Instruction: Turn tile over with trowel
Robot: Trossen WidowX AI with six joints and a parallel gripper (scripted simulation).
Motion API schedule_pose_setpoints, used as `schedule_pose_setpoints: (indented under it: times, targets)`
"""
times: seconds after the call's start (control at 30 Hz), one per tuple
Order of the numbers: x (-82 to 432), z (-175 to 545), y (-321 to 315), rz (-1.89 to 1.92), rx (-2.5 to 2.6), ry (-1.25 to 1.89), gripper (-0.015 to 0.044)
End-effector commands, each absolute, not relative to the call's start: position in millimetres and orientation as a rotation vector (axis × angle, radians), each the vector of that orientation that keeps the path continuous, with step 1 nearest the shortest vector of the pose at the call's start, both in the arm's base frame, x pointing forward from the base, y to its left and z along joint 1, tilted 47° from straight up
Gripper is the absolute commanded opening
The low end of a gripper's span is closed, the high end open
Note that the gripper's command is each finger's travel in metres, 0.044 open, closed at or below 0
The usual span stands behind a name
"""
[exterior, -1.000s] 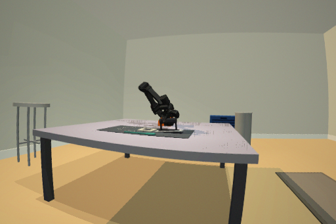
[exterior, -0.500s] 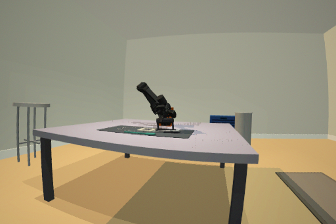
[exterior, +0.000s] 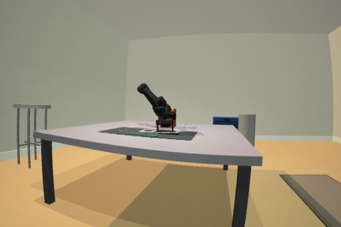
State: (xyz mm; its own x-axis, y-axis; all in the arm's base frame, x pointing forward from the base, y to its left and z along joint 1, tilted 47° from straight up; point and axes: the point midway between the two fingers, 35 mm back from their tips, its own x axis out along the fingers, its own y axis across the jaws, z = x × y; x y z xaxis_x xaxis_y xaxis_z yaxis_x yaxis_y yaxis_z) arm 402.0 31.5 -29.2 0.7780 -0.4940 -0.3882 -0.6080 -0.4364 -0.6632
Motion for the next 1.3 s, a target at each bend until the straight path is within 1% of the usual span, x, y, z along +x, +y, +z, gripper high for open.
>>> schedule_pose_setpoints:
  times: [0.0,0.67,1.27]
  targets:
    - [403,-24,33,0.145,-2.145,0.833,0.0000]
    - [400,11,50,0.123,-2.201,0.862,0.0000]
    - [393,50,40,0.124,-2.202,0.863,0.0000]
